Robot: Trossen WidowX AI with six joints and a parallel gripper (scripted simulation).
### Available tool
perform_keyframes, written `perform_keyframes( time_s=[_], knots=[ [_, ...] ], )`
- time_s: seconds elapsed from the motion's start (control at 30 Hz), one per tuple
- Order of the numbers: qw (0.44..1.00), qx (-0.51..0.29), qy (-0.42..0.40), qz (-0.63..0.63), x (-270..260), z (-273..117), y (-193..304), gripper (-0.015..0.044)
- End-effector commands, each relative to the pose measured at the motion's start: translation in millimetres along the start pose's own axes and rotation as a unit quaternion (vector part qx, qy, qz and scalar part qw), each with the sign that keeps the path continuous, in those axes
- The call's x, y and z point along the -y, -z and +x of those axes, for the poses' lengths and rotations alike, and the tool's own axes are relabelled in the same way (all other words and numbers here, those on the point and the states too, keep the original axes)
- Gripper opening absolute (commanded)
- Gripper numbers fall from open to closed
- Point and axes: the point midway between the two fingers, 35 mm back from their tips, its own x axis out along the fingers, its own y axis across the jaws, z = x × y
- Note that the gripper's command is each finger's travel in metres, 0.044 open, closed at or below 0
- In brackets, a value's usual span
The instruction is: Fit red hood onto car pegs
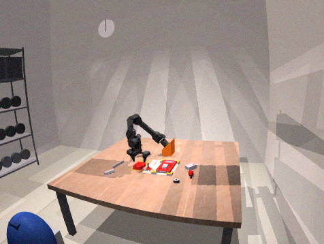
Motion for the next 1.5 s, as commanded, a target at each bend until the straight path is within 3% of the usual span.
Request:
perform_keyframes(
  time_s=[0.0, 1.47],
  knots=[
    [1.000, -0.003, 0.003, -0.004, 1, 4, 2, 0.0440],
    [1.000, -0.003, 0.004, -0.004, 1, 25, 3, 0.0440]
  ],
)
